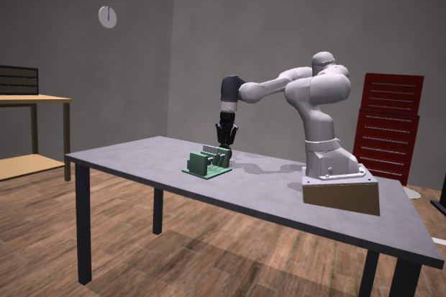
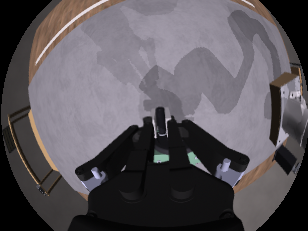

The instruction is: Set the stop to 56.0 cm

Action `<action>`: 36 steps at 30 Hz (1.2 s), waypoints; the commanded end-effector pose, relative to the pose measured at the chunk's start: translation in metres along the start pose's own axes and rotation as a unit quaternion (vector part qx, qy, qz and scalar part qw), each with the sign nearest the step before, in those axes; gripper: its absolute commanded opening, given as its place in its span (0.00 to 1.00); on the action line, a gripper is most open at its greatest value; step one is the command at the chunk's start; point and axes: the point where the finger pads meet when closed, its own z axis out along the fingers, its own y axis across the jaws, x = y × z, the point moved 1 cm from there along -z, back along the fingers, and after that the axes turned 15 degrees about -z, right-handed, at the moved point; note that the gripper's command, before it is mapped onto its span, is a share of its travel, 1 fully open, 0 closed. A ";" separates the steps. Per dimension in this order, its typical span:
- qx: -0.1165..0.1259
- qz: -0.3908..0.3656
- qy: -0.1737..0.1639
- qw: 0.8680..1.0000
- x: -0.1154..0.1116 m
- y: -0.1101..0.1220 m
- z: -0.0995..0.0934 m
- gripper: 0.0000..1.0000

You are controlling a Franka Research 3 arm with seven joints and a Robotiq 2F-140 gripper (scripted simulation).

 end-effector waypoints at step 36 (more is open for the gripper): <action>-0.001 0.003 0.000 1.000 -0.014 0.047 -0.001 0.04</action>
